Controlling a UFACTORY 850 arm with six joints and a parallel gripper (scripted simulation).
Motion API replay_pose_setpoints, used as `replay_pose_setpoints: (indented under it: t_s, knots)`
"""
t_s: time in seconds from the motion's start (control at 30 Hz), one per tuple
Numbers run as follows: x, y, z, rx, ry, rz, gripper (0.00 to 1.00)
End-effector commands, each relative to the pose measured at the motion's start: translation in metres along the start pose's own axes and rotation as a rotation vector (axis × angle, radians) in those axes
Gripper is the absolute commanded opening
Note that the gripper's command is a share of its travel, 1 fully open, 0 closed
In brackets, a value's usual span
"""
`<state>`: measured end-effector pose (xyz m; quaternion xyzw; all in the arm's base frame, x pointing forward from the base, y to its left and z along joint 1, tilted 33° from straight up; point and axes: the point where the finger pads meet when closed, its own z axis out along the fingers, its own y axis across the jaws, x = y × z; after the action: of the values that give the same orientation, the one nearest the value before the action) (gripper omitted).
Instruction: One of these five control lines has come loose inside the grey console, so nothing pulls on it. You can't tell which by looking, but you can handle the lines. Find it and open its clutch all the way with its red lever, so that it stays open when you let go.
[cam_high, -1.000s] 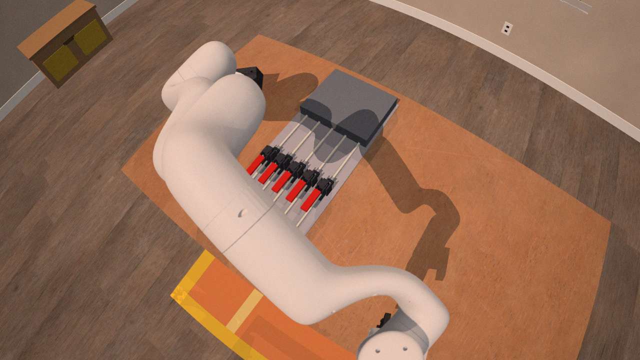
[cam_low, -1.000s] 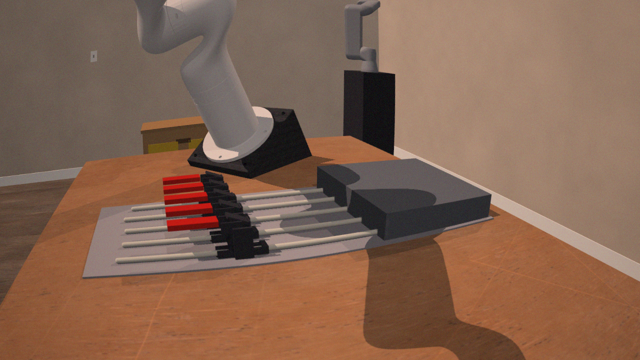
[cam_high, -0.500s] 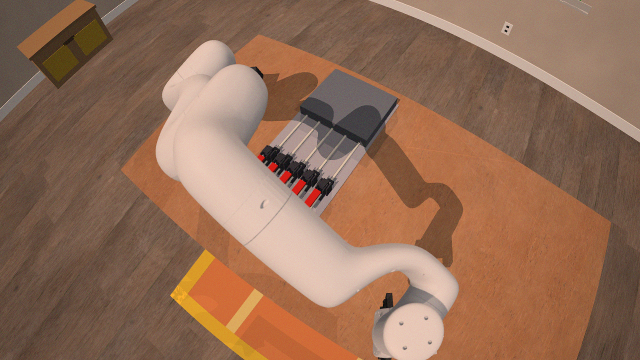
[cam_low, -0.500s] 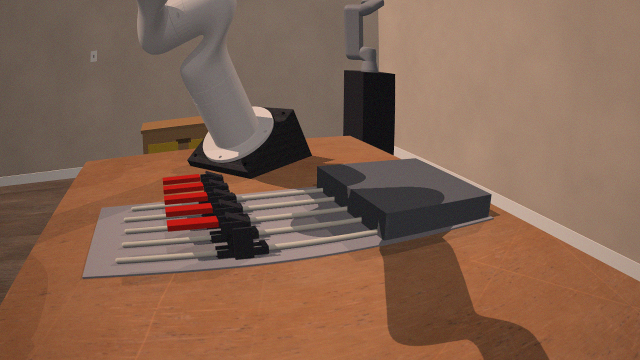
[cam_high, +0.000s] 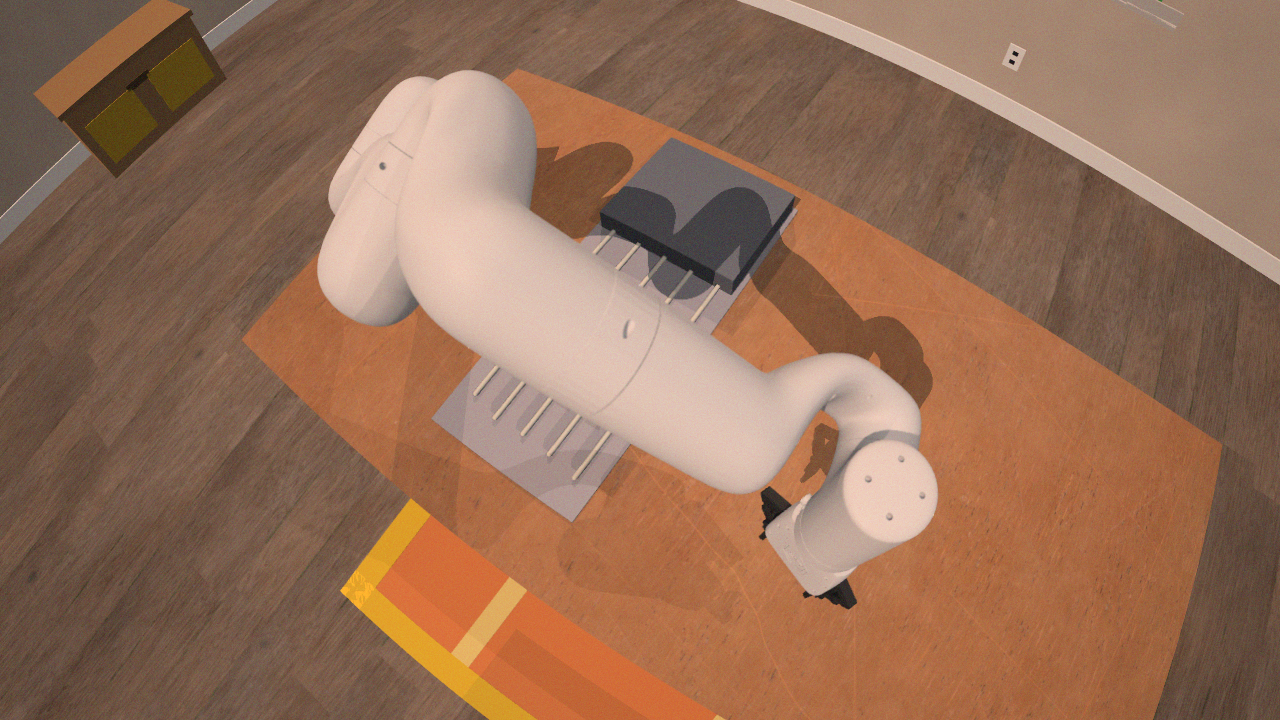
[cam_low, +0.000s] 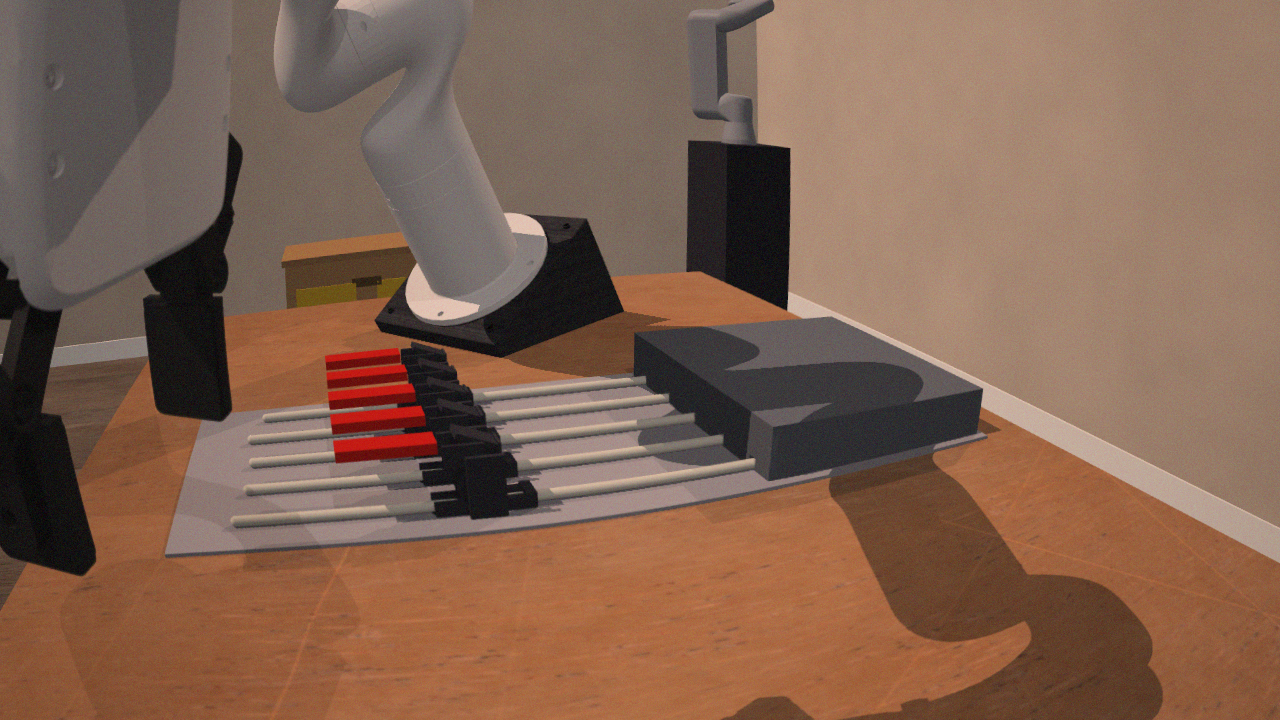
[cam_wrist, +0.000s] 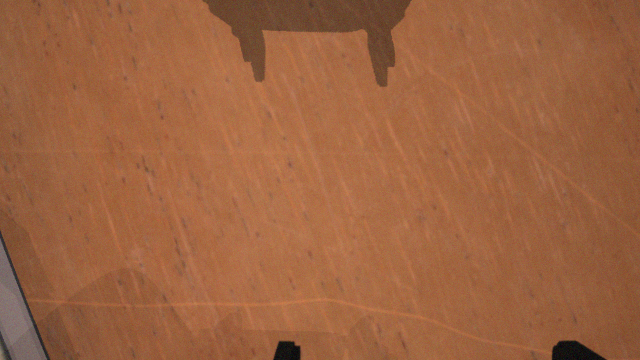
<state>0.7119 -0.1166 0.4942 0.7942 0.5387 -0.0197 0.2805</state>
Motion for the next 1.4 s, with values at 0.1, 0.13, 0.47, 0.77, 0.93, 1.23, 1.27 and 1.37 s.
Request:
replay_pose_setpoints:
  t_s: [0.1,0.13,0.47,0.77,0.93,1.23,1.27,1.37]
  knots:
    - [0.057,-0.061,0.016,-0.018,-0.031,-0.415,1.00]
    - [0.057,-0.061,0.016,-0.018,-0.031,-0.415,1.00]
    - [0.113,-0.150,0.034,-0.022,-0.066,-0.939,1.00]
    - [0.150,-0.254,0.051,-0.026,-0.090,-1.425,1.00]
    - [0.157,-0.290,0.056,-0.034,-0.099,-1.659,1.00]
    - [0.160,-0.395,0.071,-0.042,-0.115,-2.136,1.00]
    - [0.160,-0.395,0.071,-0.042,-0.115,-2.136,1.00]
    - [0.156,-0.427,0.076,-0.049,-0.120,-2.330,1.00]
